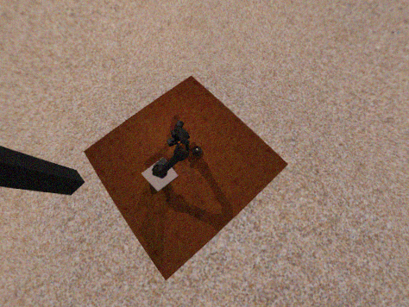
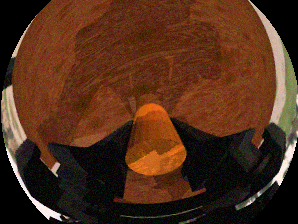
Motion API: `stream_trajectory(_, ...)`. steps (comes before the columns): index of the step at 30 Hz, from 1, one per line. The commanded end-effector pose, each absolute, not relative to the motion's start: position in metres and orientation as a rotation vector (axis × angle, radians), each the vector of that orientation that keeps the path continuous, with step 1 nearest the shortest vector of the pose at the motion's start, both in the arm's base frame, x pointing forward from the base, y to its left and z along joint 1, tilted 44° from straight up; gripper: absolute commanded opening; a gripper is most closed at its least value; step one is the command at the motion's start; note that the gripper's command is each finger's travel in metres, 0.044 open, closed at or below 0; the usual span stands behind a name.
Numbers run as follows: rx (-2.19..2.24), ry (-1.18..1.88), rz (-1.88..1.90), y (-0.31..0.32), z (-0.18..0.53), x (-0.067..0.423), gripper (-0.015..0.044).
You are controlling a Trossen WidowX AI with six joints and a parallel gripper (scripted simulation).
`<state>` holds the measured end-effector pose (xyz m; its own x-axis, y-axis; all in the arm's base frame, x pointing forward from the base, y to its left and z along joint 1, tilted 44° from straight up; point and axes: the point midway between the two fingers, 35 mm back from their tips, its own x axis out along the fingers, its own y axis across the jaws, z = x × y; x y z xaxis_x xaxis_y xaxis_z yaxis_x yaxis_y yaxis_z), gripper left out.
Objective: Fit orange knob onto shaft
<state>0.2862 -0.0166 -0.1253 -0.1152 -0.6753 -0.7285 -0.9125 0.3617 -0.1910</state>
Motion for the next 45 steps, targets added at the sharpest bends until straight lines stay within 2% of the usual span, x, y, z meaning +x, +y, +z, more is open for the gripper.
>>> stream_trajectory(1, -1.39, 1.863, 0.398, -0.014, -0.123, 0.287, 0.0039)
stream_trajectory(3, -1.389, 1.862, 0.399, -0.01, -0.119, 0.289, 0.0)
stream_trajectory(45, -1.386, 1.861, 0.402, 0.081, -0.03, 0.31, 0.0)
